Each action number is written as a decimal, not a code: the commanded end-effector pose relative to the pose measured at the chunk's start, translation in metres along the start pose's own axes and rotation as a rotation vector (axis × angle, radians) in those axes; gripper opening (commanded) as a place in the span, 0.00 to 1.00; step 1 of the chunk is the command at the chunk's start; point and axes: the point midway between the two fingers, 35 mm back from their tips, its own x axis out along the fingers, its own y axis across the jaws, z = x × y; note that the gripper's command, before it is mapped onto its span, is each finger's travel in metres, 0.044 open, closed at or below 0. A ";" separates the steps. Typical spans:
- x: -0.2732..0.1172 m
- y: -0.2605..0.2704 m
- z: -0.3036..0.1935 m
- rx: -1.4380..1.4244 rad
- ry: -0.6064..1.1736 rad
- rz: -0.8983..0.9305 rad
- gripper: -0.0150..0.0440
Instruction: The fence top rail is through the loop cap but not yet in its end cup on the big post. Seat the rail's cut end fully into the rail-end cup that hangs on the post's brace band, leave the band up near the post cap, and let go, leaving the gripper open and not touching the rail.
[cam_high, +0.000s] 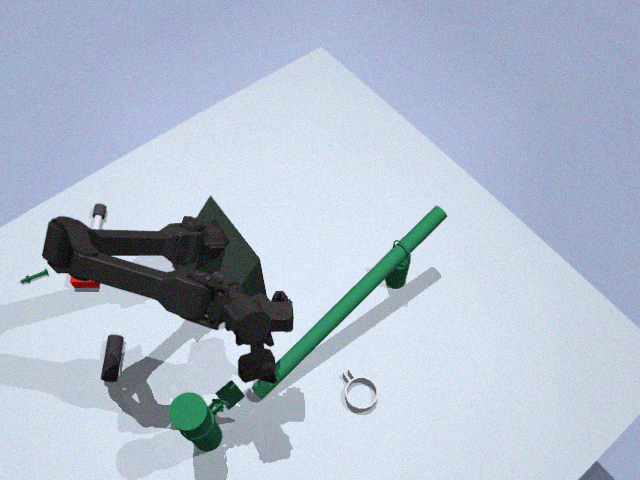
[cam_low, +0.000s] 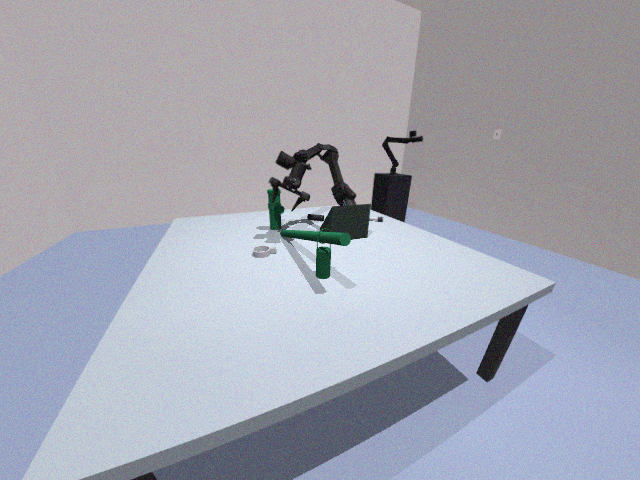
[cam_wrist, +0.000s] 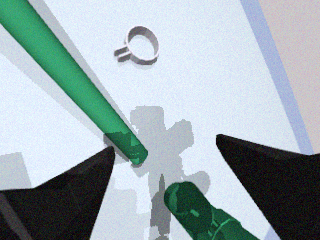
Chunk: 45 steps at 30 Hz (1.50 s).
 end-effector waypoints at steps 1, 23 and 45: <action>-0.025 0.009 0.037 0.464 0.015 -0.007 1.00; -0.065 0.027 0.077 1.073 0.006 -0.076 1.00; -0.002 0.036 0.075 2.170 0.424 -0.093 1.00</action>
